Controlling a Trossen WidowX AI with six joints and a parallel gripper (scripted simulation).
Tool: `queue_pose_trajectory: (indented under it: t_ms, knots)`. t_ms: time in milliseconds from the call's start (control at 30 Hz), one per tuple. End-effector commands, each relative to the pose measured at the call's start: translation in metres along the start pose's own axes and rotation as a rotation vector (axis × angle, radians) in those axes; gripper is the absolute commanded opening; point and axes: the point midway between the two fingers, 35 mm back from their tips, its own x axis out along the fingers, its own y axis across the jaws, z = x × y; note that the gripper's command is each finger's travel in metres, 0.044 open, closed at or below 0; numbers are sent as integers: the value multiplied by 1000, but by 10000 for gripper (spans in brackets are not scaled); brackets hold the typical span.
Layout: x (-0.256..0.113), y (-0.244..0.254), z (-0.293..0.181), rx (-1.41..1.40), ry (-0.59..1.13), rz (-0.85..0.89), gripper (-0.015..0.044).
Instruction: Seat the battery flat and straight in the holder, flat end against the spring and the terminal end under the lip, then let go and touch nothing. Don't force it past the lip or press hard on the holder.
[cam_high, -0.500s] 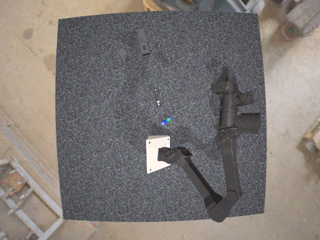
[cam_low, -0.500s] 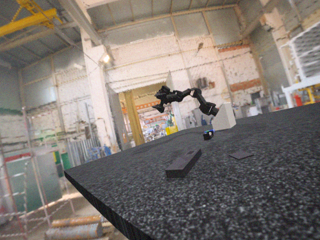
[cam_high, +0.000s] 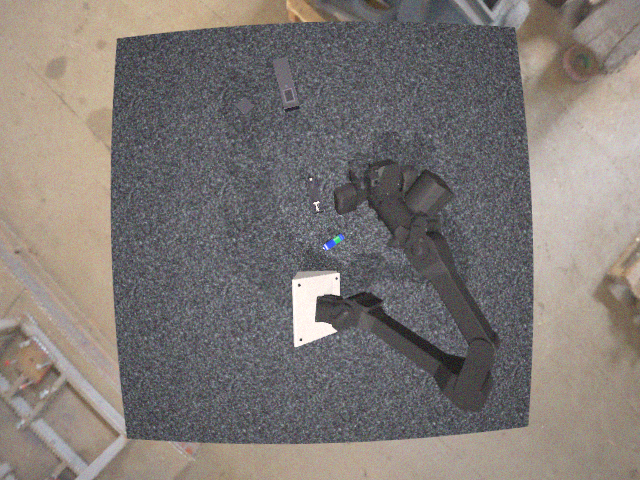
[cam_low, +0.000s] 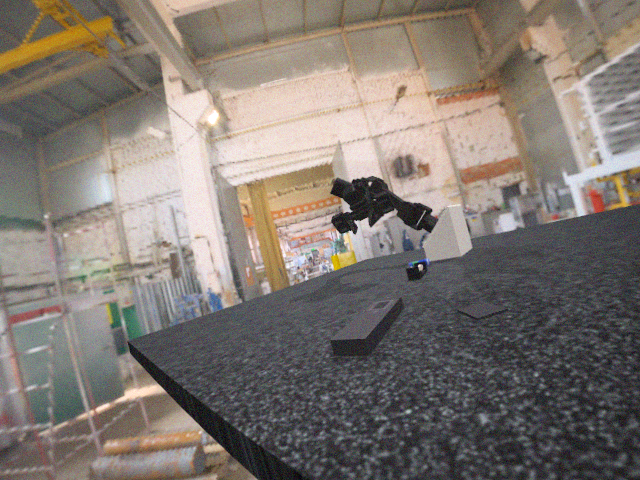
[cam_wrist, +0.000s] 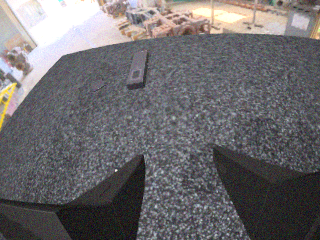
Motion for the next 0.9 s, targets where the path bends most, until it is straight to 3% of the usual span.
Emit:
queue_pose_trajectory:
  t_ms: [0,167,333,867]
  knots:
    - [11,57,-55,-484,291,183,221]
    - [-3,93,-111,-1087,550,433,221]
    - [-31,99,-152,-1719,761,730,221]
    - [-32,98,-153,-1738,767,740,221]
